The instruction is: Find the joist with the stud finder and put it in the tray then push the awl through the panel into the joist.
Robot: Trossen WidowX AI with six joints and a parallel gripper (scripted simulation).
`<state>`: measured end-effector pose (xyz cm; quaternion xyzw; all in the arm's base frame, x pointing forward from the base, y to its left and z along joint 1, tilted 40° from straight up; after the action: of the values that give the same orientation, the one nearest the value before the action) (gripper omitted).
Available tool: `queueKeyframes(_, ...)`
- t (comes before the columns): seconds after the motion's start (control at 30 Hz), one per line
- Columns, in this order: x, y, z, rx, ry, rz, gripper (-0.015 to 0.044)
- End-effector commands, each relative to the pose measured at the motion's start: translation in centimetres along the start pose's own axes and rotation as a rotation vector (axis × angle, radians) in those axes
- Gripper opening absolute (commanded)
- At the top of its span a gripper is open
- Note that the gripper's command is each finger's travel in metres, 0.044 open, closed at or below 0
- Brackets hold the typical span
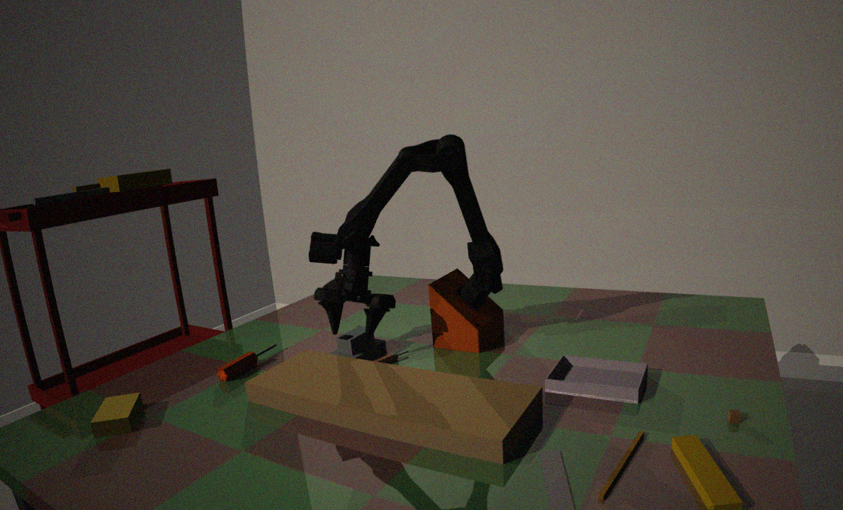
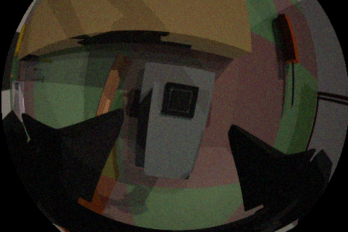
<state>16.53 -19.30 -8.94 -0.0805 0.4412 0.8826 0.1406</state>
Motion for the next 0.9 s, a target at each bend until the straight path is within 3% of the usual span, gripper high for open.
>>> queueKeyframes(0.0, 0.4, -0.9, 0.2, -0.01, -0.009, 0.003, 0.044)
queueKeyframes(0.37, 0.8, -2.4, 0.4, -0.011, -0.009, 0.002, 0.044)
queueKeyframes(0.5, 0.8, -2.4, 0.4, -0.011, -0.009, 0.002, 0.0335)
queueKeyframes(0.87, 0.8, -2.4, 0.4, -0.011, -0.009, 0.002, 0.0262)
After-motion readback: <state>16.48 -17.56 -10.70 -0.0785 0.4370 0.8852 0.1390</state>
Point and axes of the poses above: the point midway between the two fingers, 35 mm back from their tips, its own y axis back along the fingers, its own z axis across the jaws, x = y × z, the point moved 6 cm from there along y, back along the fingers, and after that the axes turned 6 degrees about y, right-handed, at the moved point
